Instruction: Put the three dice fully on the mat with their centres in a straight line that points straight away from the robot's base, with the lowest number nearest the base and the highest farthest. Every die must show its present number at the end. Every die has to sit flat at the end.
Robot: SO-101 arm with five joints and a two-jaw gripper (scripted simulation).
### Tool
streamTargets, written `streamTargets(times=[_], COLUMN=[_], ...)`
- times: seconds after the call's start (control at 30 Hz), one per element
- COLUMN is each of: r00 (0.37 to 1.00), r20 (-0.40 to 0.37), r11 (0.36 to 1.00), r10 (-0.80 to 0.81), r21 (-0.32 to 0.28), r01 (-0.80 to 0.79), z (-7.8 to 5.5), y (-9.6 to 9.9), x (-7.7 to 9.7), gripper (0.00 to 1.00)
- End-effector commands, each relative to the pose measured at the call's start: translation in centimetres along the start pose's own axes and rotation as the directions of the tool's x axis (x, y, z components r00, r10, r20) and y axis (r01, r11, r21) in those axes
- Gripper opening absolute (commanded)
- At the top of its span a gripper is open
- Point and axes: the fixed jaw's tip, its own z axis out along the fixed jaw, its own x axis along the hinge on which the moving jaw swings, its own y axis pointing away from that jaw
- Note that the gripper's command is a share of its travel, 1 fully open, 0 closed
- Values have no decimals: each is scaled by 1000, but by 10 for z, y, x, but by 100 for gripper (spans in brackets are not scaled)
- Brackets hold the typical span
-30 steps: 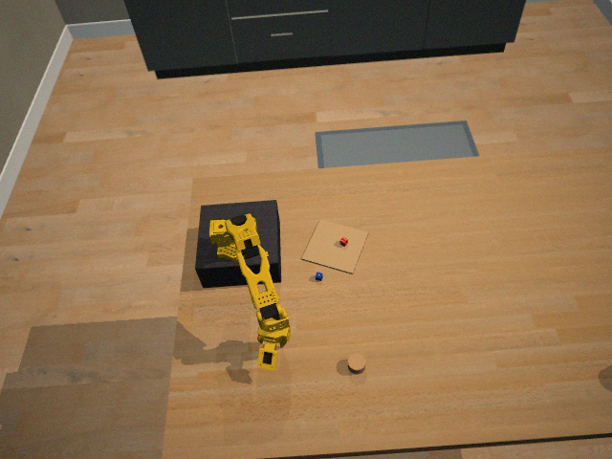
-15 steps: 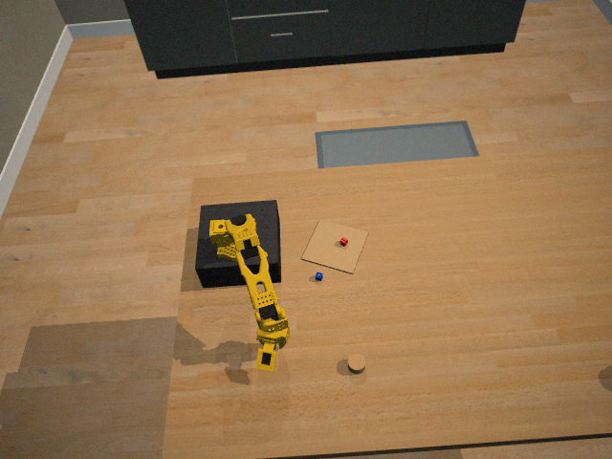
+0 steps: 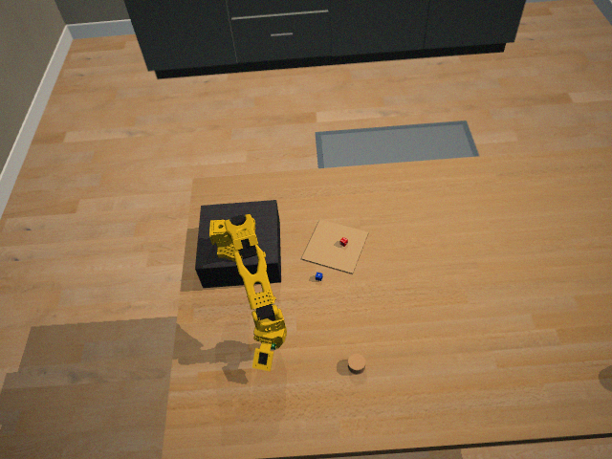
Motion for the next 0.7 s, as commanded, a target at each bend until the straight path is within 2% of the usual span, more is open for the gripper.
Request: streamTargets(times=[0.0, 0.67], r00=[1000, 1000], r20=[-8, -8], r11=[1000, 1000], r10=[-4, -4], r21=[2, 2], r01=[4, 4], z=[2, 2], y=[-3, -4], x=[2, 2], gripper=[9, 4])
